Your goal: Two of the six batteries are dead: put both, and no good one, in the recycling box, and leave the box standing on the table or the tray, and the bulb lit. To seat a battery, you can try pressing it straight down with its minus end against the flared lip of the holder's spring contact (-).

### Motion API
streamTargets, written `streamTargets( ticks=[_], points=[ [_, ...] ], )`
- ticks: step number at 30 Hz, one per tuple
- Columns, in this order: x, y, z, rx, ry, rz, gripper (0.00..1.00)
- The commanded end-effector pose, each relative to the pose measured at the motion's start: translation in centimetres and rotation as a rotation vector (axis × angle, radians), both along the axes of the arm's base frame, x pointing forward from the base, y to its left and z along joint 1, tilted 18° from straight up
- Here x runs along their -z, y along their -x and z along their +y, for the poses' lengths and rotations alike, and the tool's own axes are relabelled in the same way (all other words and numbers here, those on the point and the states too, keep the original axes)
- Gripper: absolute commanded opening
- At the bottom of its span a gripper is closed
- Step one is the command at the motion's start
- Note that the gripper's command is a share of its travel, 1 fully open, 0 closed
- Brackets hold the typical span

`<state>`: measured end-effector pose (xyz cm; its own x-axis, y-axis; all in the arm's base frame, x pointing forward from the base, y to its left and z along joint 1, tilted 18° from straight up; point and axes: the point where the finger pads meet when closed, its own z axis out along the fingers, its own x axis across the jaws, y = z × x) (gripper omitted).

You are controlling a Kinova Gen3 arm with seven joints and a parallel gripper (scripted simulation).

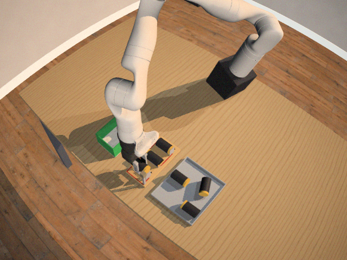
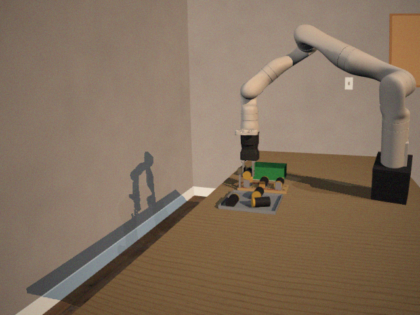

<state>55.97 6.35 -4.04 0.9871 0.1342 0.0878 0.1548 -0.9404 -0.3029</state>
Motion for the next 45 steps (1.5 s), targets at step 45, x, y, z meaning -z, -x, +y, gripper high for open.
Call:
streamTargets(
  ticks=[45],
  points=[
    [2.9, -0.2, 0.9, 0.001, 0.0, -0.002, 0.9]
  ],
)
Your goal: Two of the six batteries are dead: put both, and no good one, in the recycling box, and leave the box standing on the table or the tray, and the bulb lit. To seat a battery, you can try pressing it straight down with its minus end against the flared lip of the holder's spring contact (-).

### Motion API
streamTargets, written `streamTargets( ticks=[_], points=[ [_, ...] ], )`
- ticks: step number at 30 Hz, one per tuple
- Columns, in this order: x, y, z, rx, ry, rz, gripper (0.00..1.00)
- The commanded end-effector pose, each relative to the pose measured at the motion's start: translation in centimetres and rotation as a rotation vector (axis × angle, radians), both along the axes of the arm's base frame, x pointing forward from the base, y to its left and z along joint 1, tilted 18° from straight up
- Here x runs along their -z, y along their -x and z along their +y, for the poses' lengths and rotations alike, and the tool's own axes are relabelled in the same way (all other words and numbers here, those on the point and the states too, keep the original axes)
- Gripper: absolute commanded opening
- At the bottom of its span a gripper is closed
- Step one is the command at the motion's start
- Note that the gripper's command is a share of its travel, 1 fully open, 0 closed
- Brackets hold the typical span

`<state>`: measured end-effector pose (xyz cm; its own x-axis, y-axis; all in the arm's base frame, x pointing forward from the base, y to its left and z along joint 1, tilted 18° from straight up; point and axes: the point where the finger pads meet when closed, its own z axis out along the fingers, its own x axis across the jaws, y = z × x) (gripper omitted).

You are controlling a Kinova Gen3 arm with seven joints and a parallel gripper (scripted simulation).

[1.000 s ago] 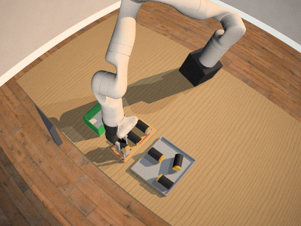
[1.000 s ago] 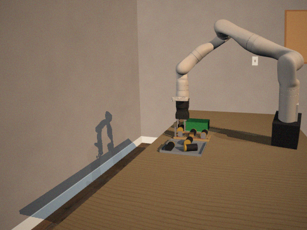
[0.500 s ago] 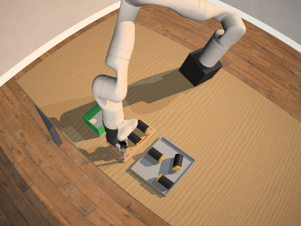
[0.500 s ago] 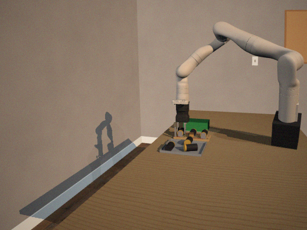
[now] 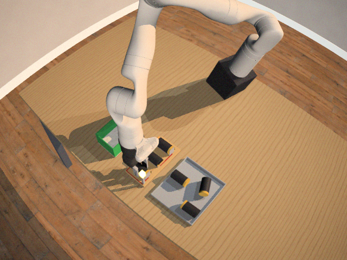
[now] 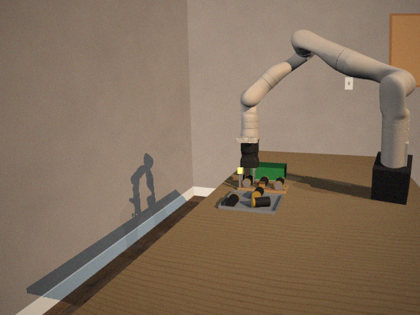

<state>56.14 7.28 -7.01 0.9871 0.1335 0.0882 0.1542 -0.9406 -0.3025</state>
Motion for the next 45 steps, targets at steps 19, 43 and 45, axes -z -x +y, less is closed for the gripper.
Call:
streamTargets(
  ticks=[19, 43, 45],
  points=[
    [-0.1, -0.1, 0.0, 0.0, 0.0, -0.002, 0.9],
    [-6.2, 0.2, -2.0, 0.0, 0.0, -0.002, 0.9],
    [-6.3, 0.2, -2.0, 0.0, 0.0, -0.002, 0.9]
  ],
)
